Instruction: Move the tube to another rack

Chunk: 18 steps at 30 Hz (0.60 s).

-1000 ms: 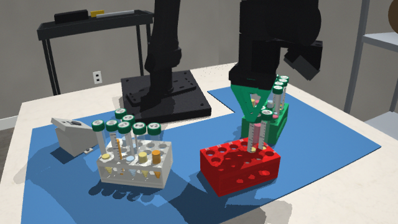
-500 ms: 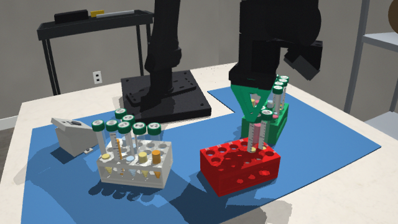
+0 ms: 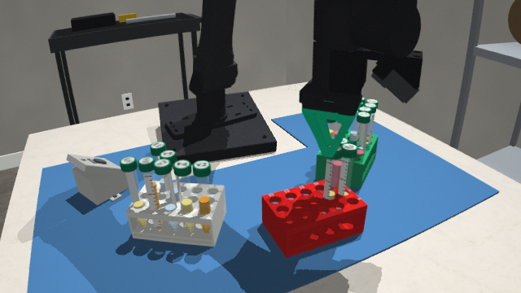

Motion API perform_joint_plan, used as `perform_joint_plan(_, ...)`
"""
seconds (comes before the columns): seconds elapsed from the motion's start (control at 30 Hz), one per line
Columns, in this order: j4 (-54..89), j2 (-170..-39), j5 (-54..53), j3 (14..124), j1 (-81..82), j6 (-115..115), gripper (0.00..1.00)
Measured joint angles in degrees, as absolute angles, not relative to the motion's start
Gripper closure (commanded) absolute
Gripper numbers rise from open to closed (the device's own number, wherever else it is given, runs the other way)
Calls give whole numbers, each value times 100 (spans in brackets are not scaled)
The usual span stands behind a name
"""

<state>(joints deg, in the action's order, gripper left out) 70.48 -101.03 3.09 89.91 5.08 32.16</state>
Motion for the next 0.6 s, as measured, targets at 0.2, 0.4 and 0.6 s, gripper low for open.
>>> perform_joint_plan(0.2, 7159, -10103, 309, 9109, 519, 3210, 100)
perform_joint_plan(0.4, 7260, -10106, 309, 9183, 519, 3205, 100)
perform_joint_plan(0.6, 7380, -10103, 309, 9317, 526, 3201, 100)
